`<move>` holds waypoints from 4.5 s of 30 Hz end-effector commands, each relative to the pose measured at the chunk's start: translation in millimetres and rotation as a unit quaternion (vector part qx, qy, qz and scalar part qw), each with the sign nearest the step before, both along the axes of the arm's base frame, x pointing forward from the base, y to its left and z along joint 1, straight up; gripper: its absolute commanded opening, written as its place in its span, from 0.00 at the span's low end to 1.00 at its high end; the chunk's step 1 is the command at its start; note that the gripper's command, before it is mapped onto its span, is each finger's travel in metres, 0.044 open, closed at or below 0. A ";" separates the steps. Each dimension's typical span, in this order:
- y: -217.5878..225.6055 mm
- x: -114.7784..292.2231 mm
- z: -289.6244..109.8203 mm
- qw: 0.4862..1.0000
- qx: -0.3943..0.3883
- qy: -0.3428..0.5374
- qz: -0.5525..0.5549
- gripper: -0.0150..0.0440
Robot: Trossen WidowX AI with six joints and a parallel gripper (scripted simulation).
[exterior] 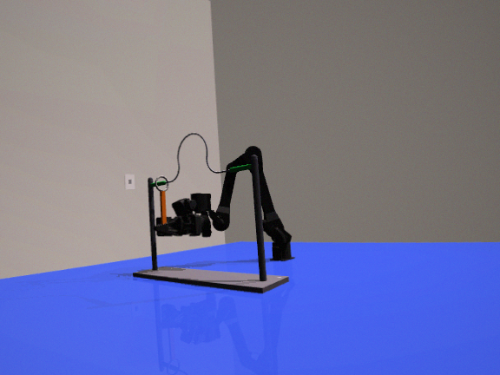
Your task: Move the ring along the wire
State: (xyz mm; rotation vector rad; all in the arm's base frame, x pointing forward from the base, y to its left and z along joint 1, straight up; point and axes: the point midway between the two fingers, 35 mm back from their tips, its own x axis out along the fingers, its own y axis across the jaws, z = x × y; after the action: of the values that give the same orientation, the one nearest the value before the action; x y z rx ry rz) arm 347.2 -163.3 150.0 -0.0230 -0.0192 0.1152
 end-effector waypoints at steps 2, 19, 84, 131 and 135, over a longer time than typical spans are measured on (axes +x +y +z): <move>-1.0 0.5 1.1 1.000 0.000 -0.001 -0.002 0.00; 15.6 -1.1 0.8 1.000 0.003 0.001 -0.002 0.00; 151.4 -33.9 44.2 0.930 0.351 0.107 0.031 0.00; 180.4 -84.6 123.6 0.777 0.545 0.276 0.151 0.00; 183.0 -85.6 135.0 0.754 0.573 0.277 0.160 0.00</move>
State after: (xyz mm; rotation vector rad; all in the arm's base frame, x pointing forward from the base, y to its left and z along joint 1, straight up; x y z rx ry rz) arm 263.4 17.5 271.8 1.2090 0.5014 0.4096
